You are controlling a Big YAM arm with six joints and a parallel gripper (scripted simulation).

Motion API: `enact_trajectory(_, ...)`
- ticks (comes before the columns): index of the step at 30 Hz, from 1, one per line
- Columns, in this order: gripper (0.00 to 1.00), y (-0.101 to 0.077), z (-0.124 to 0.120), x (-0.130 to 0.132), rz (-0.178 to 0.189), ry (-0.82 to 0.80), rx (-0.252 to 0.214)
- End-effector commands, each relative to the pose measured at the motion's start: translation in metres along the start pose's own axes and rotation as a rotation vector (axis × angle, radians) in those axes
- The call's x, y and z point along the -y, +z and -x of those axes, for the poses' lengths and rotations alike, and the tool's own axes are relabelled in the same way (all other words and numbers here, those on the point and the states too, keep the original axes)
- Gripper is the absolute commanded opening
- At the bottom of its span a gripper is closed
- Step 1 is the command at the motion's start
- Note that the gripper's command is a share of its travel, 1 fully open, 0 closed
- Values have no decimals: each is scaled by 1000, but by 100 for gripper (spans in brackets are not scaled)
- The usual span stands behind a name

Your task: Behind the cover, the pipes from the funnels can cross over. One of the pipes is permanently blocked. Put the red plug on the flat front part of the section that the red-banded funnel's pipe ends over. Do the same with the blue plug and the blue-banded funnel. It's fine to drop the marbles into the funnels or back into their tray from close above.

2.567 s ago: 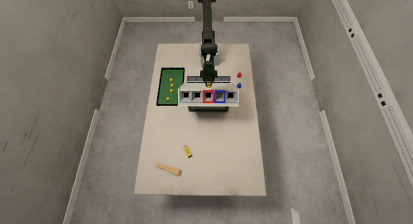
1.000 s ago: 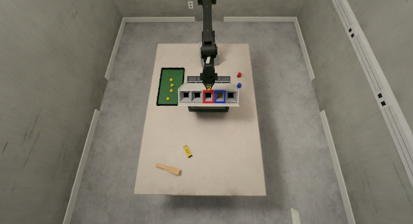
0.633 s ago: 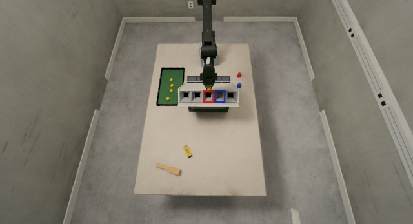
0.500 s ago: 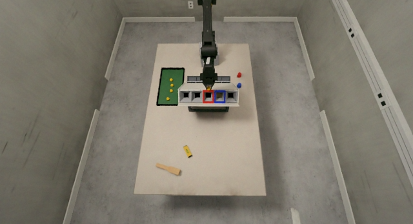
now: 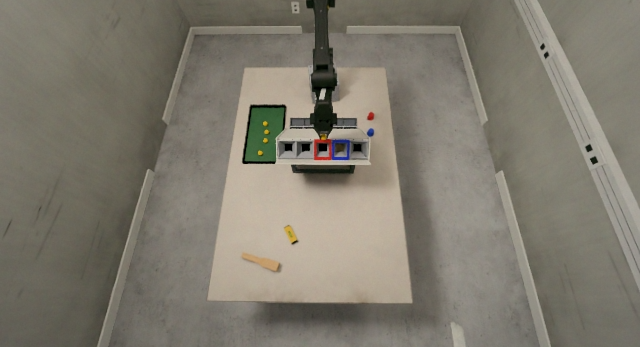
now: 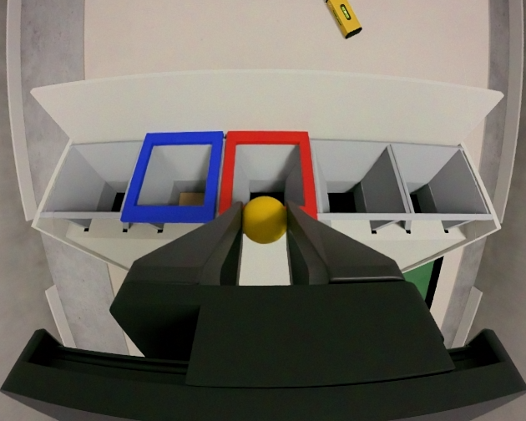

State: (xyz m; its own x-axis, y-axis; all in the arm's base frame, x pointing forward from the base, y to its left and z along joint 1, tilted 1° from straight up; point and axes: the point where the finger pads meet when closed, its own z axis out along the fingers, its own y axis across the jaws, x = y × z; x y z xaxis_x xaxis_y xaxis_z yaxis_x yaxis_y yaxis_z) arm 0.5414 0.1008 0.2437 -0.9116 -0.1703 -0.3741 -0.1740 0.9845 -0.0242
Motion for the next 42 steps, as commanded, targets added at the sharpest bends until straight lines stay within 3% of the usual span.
enact_trajectory(1, 0, -9, 27, 4, -1, 2, 39)
enact_trajectory(13, 0, -10, 38, 5, -2, 7, 73)
enact_trajectory(42, 0, -11, 48, 8, -2, 7, 75)
